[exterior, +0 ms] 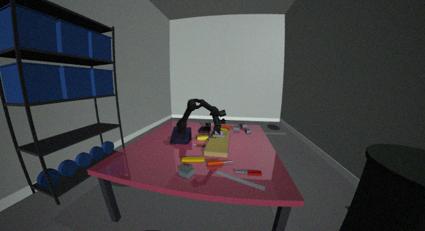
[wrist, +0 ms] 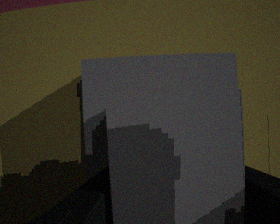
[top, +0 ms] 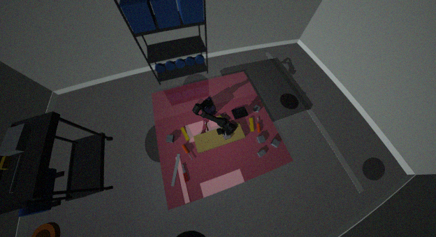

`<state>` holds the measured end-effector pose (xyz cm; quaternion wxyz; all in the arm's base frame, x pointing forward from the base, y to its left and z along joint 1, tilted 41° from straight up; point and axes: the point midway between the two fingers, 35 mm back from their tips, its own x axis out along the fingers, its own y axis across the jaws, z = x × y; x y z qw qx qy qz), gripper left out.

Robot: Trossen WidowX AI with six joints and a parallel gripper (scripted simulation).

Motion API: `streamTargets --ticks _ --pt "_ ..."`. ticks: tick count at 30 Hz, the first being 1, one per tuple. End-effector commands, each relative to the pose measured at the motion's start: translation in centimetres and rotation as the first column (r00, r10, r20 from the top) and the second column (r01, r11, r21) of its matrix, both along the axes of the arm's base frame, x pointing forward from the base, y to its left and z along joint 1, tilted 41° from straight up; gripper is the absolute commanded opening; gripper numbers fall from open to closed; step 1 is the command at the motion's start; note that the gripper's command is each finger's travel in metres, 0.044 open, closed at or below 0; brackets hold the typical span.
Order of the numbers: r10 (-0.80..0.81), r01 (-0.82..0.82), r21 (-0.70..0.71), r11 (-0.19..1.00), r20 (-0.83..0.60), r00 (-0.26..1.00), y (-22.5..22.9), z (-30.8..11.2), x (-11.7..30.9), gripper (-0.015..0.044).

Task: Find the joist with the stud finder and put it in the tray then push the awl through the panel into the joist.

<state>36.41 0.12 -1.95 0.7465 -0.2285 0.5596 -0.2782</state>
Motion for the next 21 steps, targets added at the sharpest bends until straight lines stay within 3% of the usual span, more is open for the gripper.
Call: streamTargets --ticks 1,21 --pt "-0.002 0.002 0.005 1.000 0.000 1.000 0.7 -0.7 0.2 0.0000" --pt "-0.002 0.002 0.008 1.000 0.001 1.000 3.6 -3.1 0.8 0.0000"
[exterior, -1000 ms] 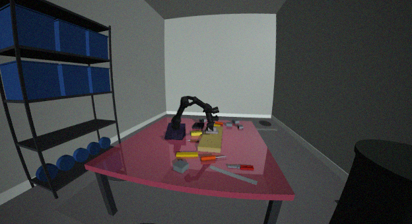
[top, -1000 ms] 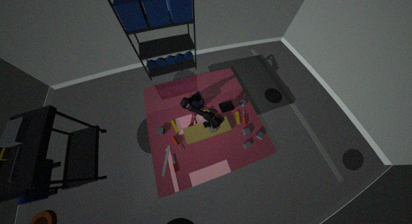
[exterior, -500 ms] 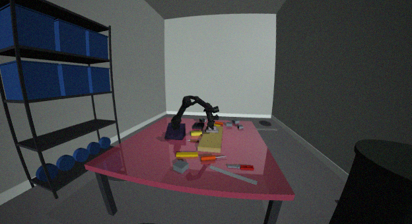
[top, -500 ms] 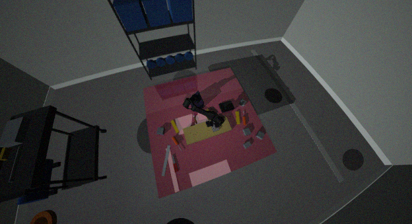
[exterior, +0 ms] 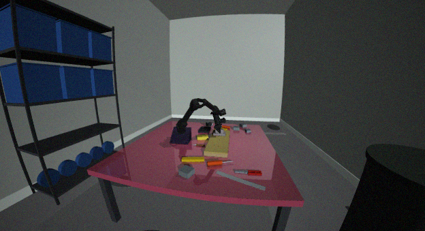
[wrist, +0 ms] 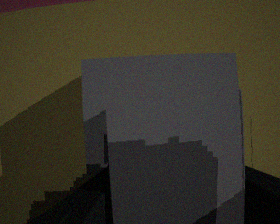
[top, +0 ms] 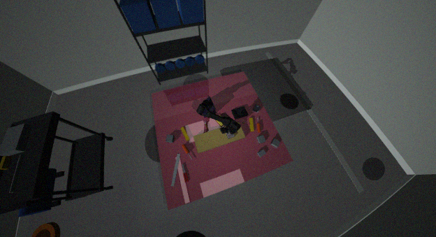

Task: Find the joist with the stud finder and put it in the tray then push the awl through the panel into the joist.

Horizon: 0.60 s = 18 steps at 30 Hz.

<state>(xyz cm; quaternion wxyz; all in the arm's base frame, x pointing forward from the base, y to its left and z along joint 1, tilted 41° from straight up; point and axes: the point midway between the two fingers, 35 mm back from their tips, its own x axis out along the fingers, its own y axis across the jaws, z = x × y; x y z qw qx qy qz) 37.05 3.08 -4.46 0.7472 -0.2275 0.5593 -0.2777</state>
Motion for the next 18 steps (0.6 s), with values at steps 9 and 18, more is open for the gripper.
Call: streamTargets --ticks 9,18 --pt "-0.003 0.003 0.007 1.000 0.000 1.000 1.9 -1.6 0.4 0.0000" --pt "-0.003 0.003 0.008 1.000 0.001 1.000 3.2 -2.7 0.7 0.0000"
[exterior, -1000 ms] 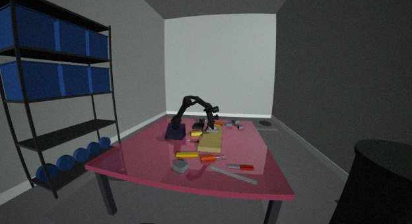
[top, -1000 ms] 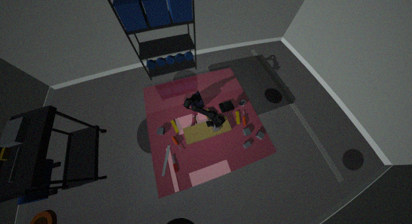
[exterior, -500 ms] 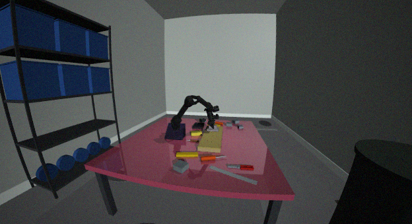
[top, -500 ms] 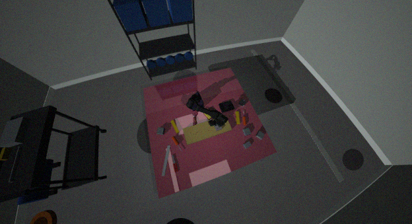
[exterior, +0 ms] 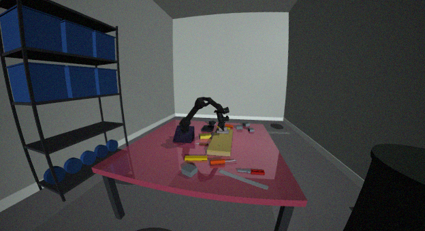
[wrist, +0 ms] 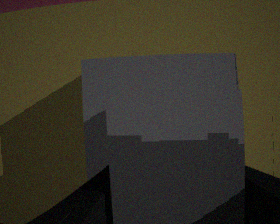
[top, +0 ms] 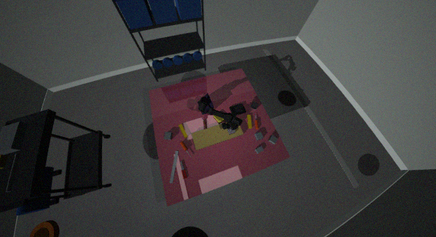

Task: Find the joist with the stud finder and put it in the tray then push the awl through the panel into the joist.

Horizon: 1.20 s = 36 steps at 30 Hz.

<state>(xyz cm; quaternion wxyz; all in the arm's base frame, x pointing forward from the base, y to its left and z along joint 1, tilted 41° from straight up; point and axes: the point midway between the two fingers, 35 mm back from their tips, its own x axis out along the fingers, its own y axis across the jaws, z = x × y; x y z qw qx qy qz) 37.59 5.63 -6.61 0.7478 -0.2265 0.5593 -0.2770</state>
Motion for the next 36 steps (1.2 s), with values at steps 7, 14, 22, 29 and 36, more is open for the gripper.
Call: streamTargets --ticks 7,14,22,29,36 --pt "-0.003 0.003 0.006 1.000 0.000 1.000 1.6 -1.4 0.3 0.0000" --pt "-0.003 0.003 0.007 1.000 0.001 1.000 2.6 -2.2 0.6 0.0000" --pt "-0.003 0.003 0.008 1.000 0.001 1.000 3.7 -3.2 0.8 0.0000" --pt "0.002 -0.002 0.004 1.000 0.000 1.000 3.8 -3.1 0.8 0.0000" --pt "0.001 -0.001 0.005 1.000 0.001 1.000 3.8 -3.2 0.8 0.0000"
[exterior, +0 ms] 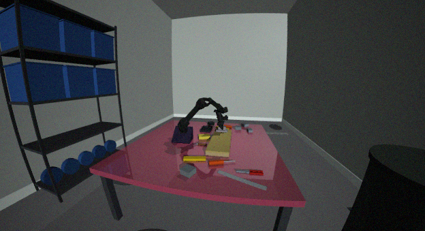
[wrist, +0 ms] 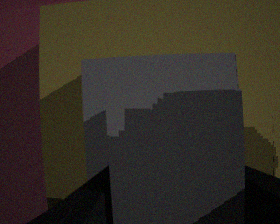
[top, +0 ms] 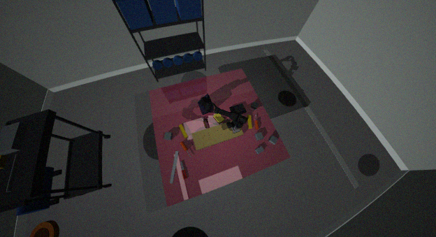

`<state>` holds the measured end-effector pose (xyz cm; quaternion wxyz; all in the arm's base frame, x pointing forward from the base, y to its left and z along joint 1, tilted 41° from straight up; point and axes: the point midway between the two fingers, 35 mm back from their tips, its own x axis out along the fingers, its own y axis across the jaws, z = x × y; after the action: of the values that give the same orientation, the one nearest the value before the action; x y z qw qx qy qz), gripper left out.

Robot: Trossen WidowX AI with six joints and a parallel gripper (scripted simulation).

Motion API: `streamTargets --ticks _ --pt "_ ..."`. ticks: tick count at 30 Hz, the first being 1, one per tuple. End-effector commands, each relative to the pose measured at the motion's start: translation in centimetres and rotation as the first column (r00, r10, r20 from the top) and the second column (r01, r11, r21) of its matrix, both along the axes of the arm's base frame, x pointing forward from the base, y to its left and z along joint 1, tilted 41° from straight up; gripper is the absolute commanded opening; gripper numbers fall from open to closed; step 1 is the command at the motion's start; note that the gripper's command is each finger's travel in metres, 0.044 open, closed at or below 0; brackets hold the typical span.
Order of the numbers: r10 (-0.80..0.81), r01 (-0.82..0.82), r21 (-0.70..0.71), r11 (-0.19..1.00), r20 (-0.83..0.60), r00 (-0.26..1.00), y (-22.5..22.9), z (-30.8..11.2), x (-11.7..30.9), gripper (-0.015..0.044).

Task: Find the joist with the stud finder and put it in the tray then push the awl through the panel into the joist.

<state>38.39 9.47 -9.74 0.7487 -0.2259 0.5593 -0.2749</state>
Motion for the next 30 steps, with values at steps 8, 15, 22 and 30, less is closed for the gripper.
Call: streamTargets --ticks 8,15,22,30 --pt "-0.006 0.006 0.004 1.000 0.000 1.000 -0.8 0.5 -0.1 0.0000" --pt "-0.006 0.006 0.003 1.000 0.000 1.000 -1.8 1.4 -0.4 0.0000" --pt "-0.006 0.006 0.002 1.000 0.000 1.000 -2.8 2.2 -0.6 0.0000" --pt "-0.006 0.006 0.001 1.000 -0.001 1.000 -3.9 3.2 -0.8 0.0000"
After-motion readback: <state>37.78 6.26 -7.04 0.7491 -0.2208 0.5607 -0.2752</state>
